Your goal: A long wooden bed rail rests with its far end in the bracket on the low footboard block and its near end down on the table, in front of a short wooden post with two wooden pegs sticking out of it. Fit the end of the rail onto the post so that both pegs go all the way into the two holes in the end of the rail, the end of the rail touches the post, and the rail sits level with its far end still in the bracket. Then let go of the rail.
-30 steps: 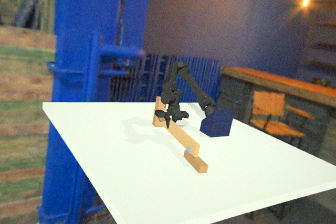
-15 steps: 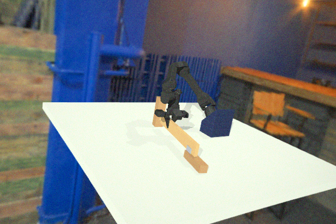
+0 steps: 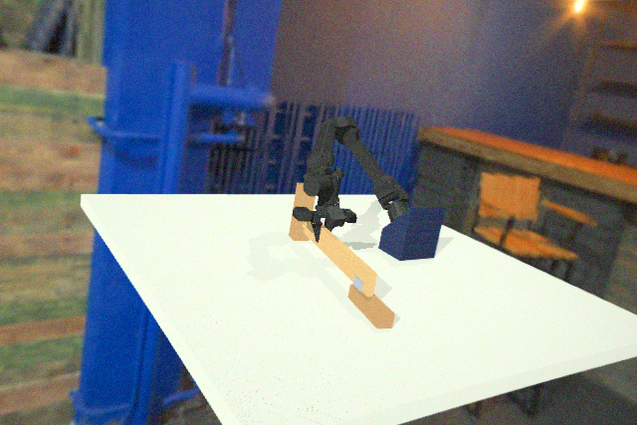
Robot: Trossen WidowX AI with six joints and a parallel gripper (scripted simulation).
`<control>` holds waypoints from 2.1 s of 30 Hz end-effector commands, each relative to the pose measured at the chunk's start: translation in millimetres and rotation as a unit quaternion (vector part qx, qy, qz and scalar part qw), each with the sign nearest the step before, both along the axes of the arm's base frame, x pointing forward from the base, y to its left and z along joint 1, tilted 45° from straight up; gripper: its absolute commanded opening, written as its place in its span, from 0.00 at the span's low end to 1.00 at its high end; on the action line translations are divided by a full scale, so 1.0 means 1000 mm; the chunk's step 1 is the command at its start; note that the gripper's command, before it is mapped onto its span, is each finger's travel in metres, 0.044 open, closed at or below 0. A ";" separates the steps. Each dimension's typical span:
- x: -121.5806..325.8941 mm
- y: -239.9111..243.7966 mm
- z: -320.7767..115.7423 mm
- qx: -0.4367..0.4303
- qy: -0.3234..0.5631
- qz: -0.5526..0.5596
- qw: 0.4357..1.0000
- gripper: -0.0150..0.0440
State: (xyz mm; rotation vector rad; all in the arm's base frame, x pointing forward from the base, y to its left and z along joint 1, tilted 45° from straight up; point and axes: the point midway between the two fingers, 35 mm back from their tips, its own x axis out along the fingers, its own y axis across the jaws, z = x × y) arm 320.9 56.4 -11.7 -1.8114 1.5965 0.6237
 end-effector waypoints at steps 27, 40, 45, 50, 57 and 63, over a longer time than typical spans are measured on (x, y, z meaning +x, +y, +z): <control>0.000 -0.007 0.008 0.002 -0.002 0.002 1.000 0.25; -0.001 -0.009 0.012 0.002 -0.002 0.002 1.000 0.25; -0.001 -0.010 0.013 0.002 -0.002 0.002 1.000 0.25; -0.001 -0.011 0.014 0.002 -0.002 0.002 1.000 0.25; -0.001 -0.013 0.016 0.002 -0.002 0.002 1.000 0.25; -0.001 -0.015 0.017 0.002 -0.002 0.002 1.000 0.25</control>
